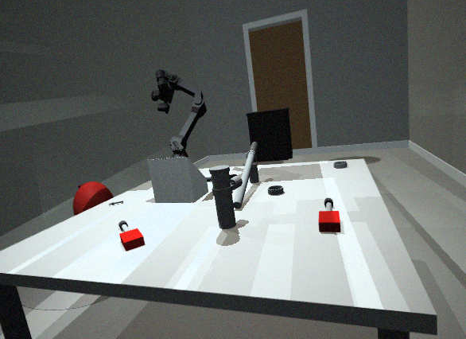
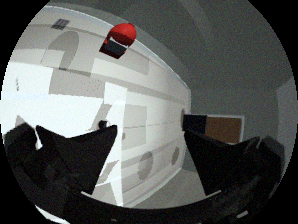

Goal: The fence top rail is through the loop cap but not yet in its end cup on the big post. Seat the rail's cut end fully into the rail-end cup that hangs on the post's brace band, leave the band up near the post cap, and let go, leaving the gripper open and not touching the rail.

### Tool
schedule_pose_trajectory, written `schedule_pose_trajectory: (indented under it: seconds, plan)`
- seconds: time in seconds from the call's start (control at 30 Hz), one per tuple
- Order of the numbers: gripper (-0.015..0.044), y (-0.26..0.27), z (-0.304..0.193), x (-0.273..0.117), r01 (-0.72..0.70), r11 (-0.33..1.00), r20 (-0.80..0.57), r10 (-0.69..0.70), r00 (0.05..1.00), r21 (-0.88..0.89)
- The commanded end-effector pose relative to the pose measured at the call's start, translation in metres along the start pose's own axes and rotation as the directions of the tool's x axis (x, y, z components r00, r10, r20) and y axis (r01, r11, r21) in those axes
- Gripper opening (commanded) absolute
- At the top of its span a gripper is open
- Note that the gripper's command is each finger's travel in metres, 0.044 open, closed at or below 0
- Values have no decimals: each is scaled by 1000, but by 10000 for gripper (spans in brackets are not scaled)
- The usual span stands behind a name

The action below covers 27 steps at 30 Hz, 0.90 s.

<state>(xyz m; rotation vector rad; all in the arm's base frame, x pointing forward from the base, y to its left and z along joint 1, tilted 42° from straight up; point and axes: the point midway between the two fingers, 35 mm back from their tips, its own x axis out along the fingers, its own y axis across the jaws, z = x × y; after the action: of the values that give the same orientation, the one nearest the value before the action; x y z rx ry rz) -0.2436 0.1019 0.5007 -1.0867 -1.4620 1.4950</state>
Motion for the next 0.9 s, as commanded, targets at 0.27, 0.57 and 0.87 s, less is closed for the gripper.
schedule_pose_trajectory:
  seconds: [0.27, 0.57, 0.87]
  plan:
    - [440, 39, 81, -43, -110, 994, 372, 103, 922, -2]
    - [440, 90, 147, -139, -218, 971, 700, 226, 678, -101]
    - [440, 149, 167, -246, -241, 923, 848, 375, 374, -302]
